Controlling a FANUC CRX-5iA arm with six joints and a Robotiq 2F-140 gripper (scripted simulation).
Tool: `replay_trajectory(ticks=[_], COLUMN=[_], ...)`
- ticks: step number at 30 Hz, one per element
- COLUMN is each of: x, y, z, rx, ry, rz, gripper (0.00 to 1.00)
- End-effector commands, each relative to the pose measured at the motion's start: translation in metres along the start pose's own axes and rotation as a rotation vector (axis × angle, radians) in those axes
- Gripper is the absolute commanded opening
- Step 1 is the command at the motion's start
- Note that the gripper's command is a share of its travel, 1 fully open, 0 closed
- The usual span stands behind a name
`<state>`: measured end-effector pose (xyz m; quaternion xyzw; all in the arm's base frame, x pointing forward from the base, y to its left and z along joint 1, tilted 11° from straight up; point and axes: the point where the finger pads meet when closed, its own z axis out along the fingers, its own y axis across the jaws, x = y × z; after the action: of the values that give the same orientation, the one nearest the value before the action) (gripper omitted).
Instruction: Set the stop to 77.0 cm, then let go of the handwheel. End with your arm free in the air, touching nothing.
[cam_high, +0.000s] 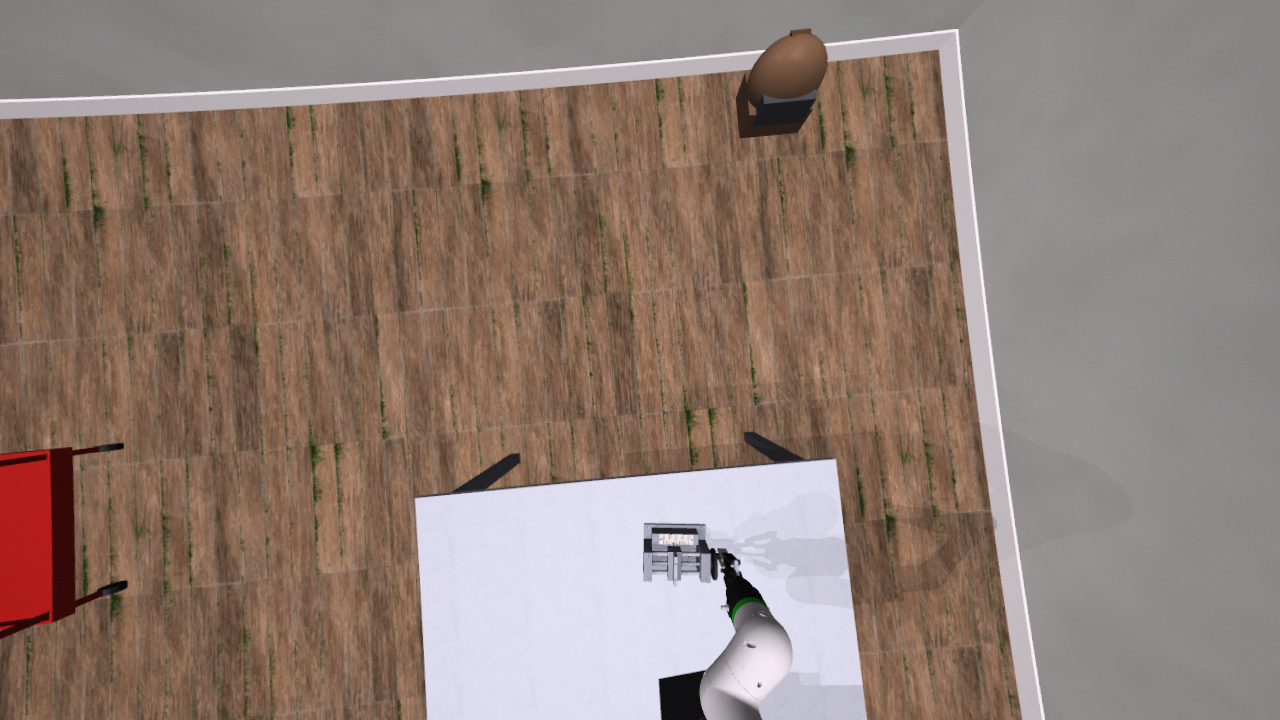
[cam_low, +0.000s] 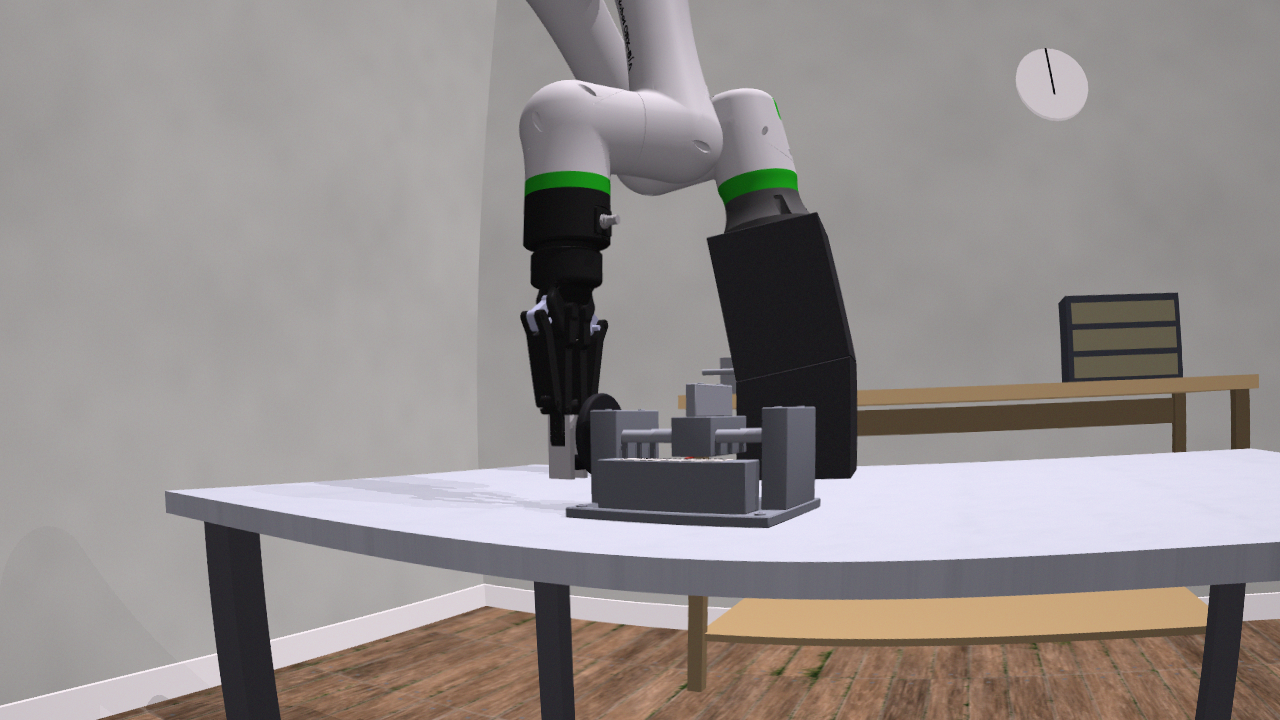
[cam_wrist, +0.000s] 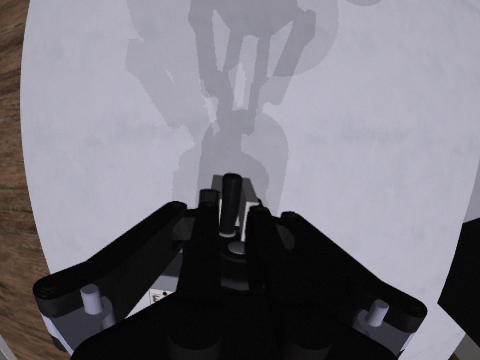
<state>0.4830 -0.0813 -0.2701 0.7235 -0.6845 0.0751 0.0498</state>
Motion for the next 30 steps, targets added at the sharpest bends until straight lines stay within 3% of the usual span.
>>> replay_trajectory(ticks=[1, 20, 30], x=[0.000, 0.000, 0.000], y=[0.003, 0.020, 0.038], z=[0.001, 0.000, -0.018], rx=[0.005, 0.005, 0.005], ry=[0.003, 0.003, 0.003], rz=[0.000, 0.000, 0.000], gripper=[0.04, 0.04, 0.04])
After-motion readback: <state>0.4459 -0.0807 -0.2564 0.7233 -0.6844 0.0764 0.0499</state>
